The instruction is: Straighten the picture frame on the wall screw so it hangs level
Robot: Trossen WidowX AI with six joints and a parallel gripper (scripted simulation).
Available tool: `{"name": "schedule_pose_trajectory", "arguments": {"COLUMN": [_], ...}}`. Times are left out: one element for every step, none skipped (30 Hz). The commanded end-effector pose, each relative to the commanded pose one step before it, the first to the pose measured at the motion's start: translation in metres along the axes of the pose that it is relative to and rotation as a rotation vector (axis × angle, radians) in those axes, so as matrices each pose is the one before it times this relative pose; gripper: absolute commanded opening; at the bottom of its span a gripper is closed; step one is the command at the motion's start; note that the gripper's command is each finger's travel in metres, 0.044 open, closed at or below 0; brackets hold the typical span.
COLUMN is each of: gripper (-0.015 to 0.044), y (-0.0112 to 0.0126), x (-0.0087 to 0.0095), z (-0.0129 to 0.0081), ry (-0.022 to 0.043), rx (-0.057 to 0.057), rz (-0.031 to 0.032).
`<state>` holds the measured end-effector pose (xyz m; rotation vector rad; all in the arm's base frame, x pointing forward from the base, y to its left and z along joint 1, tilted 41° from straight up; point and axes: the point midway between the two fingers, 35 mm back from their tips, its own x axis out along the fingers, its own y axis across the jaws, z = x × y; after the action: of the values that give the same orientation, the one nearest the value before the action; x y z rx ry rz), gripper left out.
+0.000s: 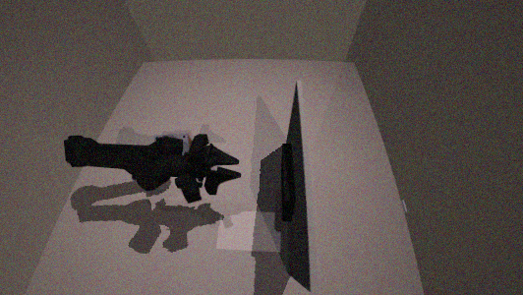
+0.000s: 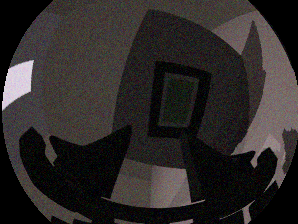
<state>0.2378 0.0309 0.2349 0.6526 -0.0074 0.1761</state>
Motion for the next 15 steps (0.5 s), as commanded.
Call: {"name": "schedule_pose_trajectory", "arguments": {"gripper": [0.026, 0.026, 0.026, 0.026, 0.026, 0.026, 0.026, 0.026, 0.026, 0.026, 0.026, 0.026, 0.026, 0.026, 0.026], "y": [-0.00028, 0.0, 0.0, 0.0, 0.0, 0.0, 0.0, 0.0, 0.0, 0.0, 0.00017, 0.00033, 0.00043, 0.00052, 0.00057], "x": [-0.00039, 0.0, 0.0, 0.0, 0.0, 0.0, 0.0, 0.0, 0.0, 0.0, 0.00089, 0.00182, 0.0026, 0.00346, 0.00439], "z": [-0.001, 0.0, 0.0, 0.0, 0.0, 0.0, 0.0, 0.0, 0.0, 0.0, 0.00027, 0.00053, 0.00071, 0.00085, 0.00094], "ry": [0.00261, 0.0, 0.0, 0.0, 0.0, 0.0, 0.0, 0.0, 0.0, 0.0, -0.00005, -0.0001, -0.00014, -0.00018, -0.00023], "rx": [0.0071, 0.0, 0.0, 0.0, 0.0, 0.0, 0.0, 0.0, 0.0, 0.0, 0.0, 0.0, 0.0, 0.0, 0.0], "rz": [0.00516, 0.0, 0.0, 0.0, 0.0, 0.0, 0.0, 0.0, 0.0, 0.0, 0.00004, 0.00008, 0.00011, 0.00014, 0.00018]}}
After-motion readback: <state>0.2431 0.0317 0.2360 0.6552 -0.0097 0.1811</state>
